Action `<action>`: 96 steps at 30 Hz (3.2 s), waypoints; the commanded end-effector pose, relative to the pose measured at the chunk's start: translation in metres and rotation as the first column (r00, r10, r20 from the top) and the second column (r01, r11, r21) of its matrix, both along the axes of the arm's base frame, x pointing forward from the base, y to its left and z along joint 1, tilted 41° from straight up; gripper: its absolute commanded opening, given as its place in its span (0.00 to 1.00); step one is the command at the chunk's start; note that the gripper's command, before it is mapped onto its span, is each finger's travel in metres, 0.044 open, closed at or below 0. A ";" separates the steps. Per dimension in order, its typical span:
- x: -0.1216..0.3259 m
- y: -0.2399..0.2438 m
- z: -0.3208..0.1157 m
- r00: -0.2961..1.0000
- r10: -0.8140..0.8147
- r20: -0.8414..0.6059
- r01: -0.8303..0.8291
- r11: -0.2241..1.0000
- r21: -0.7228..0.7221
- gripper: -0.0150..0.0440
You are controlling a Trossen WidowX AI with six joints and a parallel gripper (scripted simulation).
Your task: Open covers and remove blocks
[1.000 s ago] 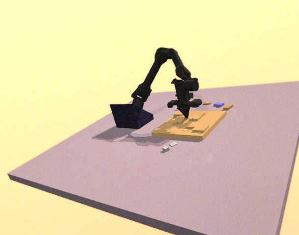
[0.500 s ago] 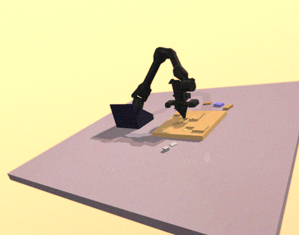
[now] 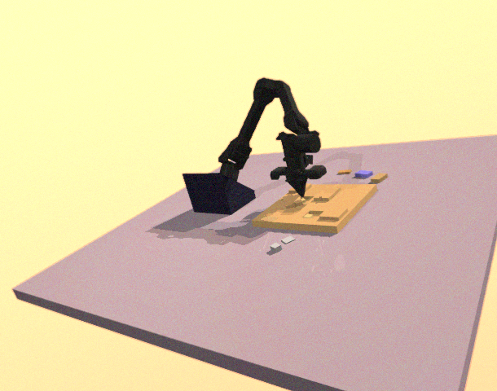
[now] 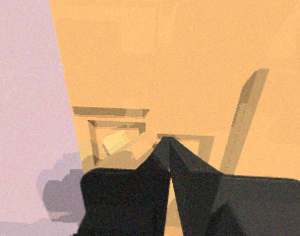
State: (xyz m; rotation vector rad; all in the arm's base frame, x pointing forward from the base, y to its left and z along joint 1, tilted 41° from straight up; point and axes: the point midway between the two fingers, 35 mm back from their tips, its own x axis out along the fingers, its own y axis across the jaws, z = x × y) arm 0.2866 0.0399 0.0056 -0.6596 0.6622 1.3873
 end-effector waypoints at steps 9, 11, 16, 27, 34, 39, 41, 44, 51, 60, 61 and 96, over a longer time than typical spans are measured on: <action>-0.012 -0.001 -0.002 1.000 0.002 0.004 -0.002 1.000 -0.001 0.25; -0.014 -0.002 -0.003 1.000 0.002 0.004 -0.002 1.000 -0.001 0.25; -0.020 -0.004 -0.005 1.000 0.002 0.003 -0.002 1.000 -0.001 0.25; -0.031 -0.007 -0.009 1.000 0.002 0.003 -0.002 1.000 -0.002 0.25; -0.037 -0.011 -0.013 1.000 0.002 0.002 -0.002 1.000 -0.002 0.25; -0.043 -0.014 -0.016 1.000 0.002 0.002 -0.002 1.000 -0.002 0.25; -0.045 -0.015 -0.017 1.000 0.002 0.002 -0.002 1.000 -0.002 0.25; -0.047 -0.016 -0.018 1.000 0.002 0.002 -0.002 1.000 -0.002 0.25; -0.051 -0.020 -0.022 1.000 0.002 0.002 -0.002 1.000 -0.003 0.25; -0.058 -0.027 -0.029 1.000 0.002 0.001 -0.002 1.000 -0.003 0.25; -0.058 -0.028 -0.030 1.000 0.002 0.001 -0.002 1.000 -0.003 0.25; -0.062 -0.057 -0.002 1.000 0.002 0.001 -0.002 1.000 -0.007 0.25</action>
